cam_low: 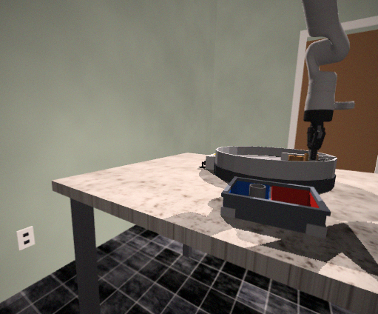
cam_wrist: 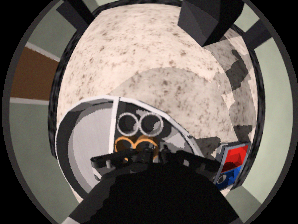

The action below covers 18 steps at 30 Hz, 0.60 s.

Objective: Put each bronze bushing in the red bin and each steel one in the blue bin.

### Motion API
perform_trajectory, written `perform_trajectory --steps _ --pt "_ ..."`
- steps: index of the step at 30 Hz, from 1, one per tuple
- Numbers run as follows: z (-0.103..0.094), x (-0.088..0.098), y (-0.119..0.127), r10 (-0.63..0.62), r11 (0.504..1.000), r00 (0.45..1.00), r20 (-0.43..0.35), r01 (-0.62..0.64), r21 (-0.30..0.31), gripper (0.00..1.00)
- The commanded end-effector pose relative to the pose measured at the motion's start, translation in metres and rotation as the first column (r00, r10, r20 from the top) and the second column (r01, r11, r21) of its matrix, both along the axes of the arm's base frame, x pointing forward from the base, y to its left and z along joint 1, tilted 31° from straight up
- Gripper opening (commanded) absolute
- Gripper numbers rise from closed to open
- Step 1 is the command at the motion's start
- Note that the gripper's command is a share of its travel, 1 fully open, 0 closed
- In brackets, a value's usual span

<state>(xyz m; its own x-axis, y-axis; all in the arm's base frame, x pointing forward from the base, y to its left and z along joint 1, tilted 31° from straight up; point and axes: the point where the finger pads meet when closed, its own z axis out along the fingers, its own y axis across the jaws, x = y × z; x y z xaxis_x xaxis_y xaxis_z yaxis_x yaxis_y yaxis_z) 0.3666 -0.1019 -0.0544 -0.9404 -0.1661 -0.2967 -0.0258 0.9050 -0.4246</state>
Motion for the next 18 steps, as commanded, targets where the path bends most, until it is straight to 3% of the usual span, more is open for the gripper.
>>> perform_trajectory --steps 1,18 --pt "0.0018 -0.0001 0.001 0.0 1.0 1.0 0.002 0.0 0.001 0.0" --pt "0.0054 -0.0015 0.0027 0.0 1.0 1.0 0.002 0.0 0.001 0.0"
